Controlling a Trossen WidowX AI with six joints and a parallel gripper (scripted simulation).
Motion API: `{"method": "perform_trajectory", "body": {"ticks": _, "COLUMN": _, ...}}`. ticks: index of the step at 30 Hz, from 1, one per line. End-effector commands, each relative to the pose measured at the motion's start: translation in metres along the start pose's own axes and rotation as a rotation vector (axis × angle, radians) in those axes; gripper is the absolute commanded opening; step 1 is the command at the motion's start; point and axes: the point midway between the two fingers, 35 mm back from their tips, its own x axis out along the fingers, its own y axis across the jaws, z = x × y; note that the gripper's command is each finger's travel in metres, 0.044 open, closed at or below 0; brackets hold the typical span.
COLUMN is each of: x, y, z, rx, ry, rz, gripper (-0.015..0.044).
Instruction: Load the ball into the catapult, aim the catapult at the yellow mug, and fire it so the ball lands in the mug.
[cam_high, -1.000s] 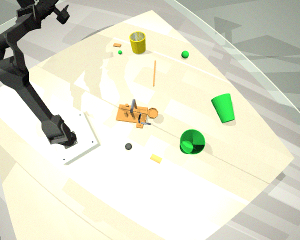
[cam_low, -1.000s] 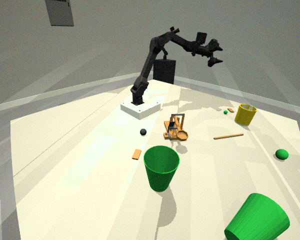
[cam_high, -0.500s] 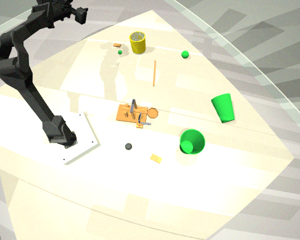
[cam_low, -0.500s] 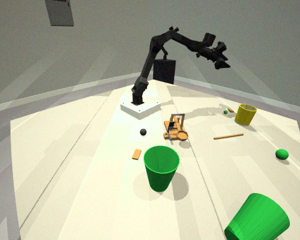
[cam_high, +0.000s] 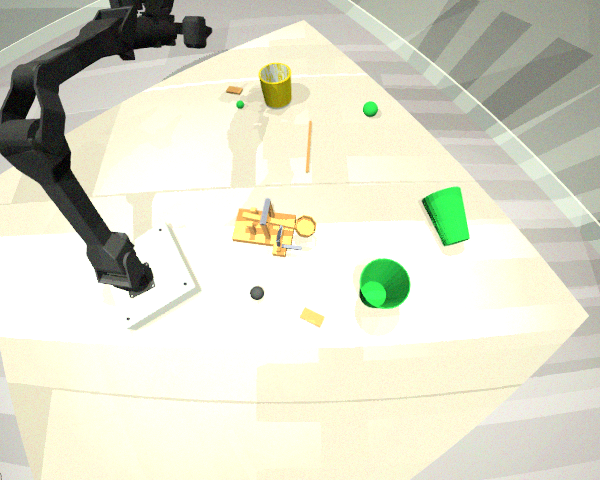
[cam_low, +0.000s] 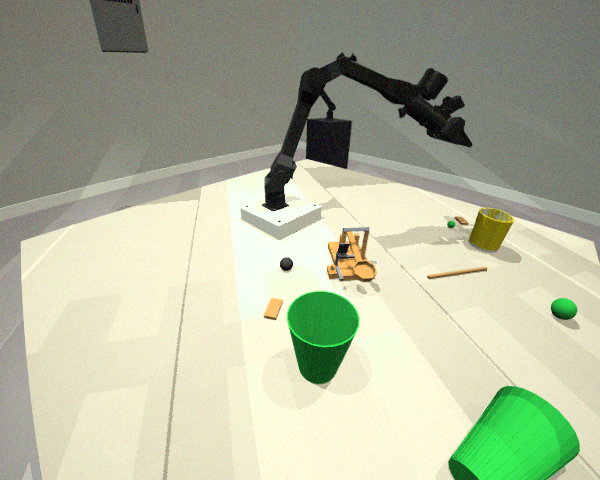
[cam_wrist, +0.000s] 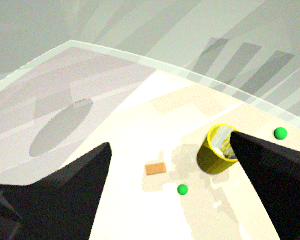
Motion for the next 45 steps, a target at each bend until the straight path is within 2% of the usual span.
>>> {"method": "perform_trajectory", "body": {"ticks": 1, "x": 0.0, "y": -0.026, "z": -0.012, "rx": -0.13, "ry": 0.06, "rz": -0.024, "gripper": 0.044}}
{"method": "perform_trajectory", "body": {"ticks": 12, "x": -0.003, "y": -0.091, "z": -0.049, "rx": -0.462, "ry": 0.241, "rz": -0.043, "gripper": 0.044}}
{"method": "perform_trajectory", "body": {"ticks": 23, "x": -0.019, "y": -0.151, "z": -0.091, "rx": -0.774, "ry": 0.437, "rz": 0.02, "gripper": 0.044}}
{"method": "perform_trajectory", "body": {"ticks": 34, "x": -0.05, "y": -0.205, "z": -0.138, "rx": -1.064, "ry": 0.621, "rz": 0.182, "gripper": 0.044}}
{"method": "perform_trajectory", "body": {"ticks": 45, "x": -0.093, "y": -0.247, "z": -0.185, "rx": -1.311, "ry": 0.745, "rz": 0.439, "gripper": 0.044}}
